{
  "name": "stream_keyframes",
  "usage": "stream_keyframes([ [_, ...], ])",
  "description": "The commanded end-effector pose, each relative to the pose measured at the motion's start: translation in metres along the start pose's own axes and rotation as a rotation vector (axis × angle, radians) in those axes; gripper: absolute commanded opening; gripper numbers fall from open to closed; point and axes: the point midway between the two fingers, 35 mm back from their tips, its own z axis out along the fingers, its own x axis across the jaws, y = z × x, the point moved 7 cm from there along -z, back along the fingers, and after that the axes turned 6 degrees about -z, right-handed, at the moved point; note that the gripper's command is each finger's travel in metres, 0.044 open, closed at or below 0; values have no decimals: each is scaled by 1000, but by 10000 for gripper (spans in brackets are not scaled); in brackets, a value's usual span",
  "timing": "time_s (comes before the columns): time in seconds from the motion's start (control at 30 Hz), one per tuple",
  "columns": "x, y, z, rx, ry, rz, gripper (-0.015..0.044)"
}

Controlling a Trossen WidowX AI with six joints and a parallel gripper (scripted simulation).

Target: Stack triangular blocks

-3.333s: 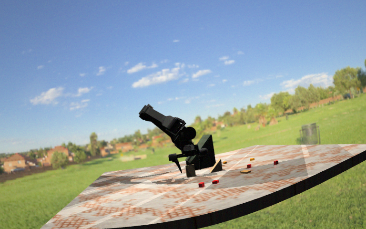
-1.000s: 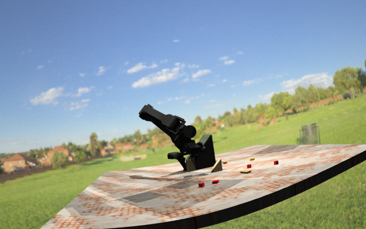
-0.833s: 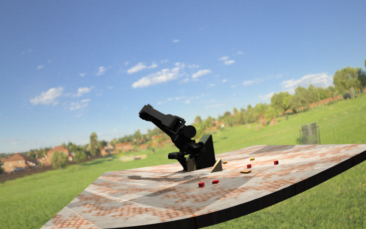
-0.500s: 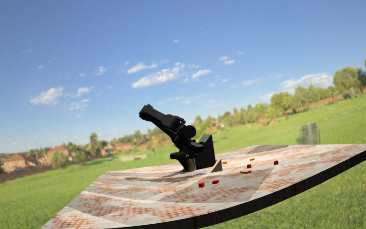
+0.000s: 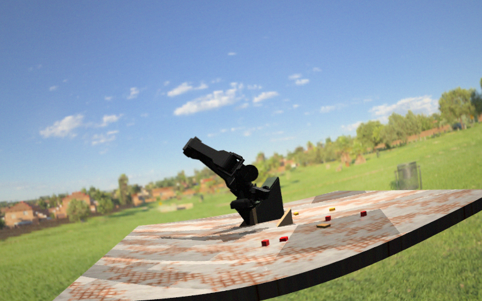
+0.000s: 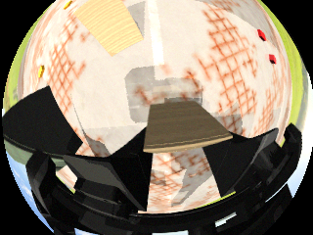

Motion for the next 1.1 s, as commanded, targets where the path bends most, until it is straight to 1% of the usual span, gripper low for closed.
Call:
stream_keyframes([
  [0.0, -1, 0, 0, 3, -5, -120, 0],
  [0.3, -1, 0, 1, 3, -5, -160, 0],
  [0.83, -1, 0, 25, 1, 2, -140, 0],
  [1.03, 0, 0, 26, 1, 3, -139, 0],
  [1.07, -1, 0, 25, -1, 3, -135, 26],
])
